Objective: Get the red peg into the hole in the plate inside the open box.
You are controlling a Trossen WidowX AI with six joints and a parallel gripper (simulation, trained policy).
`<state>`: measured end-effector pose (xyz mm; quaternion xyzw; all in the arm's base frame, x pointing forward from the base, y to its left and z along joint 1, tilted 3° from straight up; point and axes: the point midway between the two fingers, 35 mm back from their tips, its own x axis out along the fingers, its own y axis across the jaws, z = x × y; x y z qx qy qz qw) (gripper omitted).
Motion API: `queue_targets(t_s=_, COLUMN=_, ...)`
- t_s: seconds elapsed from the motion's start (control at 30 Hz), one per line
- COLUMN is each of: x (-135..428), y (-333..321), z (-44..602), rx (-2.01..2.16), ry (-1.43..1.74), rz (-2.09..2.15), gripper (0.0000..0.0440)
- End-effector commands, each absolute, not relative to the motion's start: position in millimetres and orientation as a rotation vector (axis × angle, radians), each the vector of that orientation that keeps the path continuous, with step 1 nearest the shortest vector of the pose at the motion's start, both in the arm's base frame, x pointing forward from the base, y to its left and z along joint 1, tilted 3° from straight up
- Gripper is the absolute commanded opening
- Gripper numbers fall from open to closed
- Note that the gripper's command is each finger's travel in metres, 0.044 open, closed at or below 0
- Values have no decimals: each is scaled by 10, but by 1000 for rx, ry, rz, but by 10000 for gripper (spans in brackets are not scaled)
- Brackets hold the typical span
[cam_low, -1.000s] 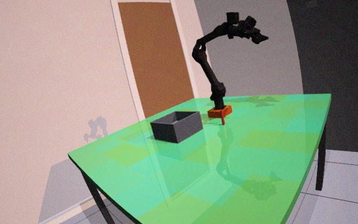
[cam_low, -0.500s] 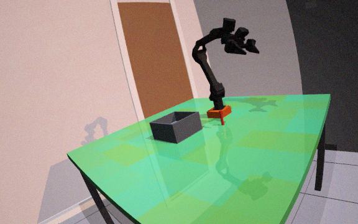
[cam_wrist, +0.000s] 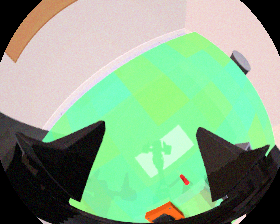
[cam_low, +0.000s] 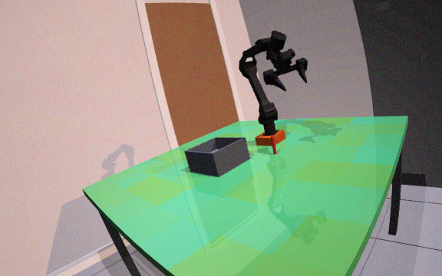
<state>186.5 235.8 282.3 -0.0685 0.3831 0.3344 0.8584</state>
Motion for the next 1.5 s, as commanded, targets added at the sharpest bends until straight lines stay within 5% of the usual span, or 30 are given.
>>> queue_targets(t_s=0.0, x=1879, y=2242, z=2690, rx=-101, ry=879, rz=636, gripper=440)
queue_targets(t_s=1.47, x=1702, y=1020, z=989, rx=389, ry=1483, rz=-564, gripper=440)
